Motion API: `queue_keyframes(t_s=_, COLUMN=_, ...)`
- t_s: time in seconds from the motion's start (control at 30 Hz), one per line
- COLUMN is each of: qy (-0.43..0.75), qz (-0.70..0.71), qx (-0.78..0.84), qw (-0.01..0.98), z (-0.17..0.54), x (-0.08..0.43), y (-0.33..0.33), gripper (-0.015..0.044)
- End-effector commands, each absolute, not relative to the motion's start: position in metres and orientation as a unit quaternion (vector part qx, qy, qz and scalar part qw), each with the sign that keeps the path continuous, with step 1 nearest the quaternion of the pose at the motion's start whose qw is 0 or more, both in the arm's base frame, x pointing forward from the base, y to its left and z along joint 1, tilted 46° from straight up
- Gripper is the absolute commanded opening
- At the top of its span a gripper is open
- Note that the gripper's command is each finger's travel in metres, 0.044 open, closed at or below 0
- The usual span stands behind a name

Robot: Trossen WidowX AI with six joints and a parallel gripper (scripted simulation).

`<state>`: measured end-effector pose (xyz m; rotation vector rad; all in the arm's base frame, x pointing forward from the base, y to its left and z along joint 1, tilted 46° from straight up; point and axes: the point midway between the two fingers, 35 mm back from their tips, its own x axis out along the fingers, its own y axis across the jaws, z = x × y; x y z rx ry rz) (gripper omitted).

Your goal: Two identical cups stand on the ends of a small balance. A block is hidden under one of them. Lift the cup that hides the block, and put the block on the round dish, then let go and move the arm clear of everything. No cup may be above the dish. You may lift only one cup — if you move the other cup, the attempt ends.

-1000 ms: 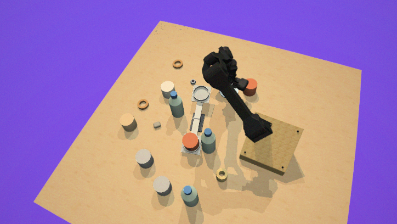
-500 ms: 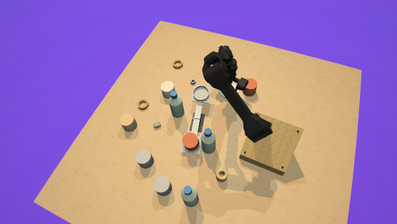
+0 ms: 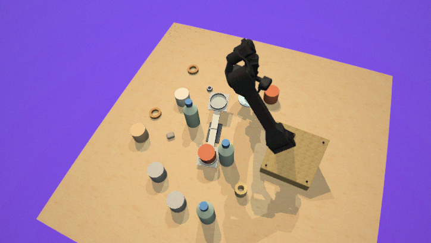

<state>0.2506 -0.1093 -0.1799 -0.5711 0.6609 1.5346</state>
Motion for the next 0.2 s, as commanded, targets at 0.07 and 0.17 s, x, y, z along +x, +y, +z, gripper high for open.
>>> queue_keyframes(t_s=0.07, qy=0.291, qz=0.664, qx=-0.259, qw=0.639, z=-0.1586, x=0.2537, y=-0.1343, gripper=0.0440)
queue_keyframes(t_s=0.17, qy=0.291, qz=0.664, qx=-0.259, qw=0.639, z=-0.1586, x=0.2537, y=-0.1343, gripper=0.0440)
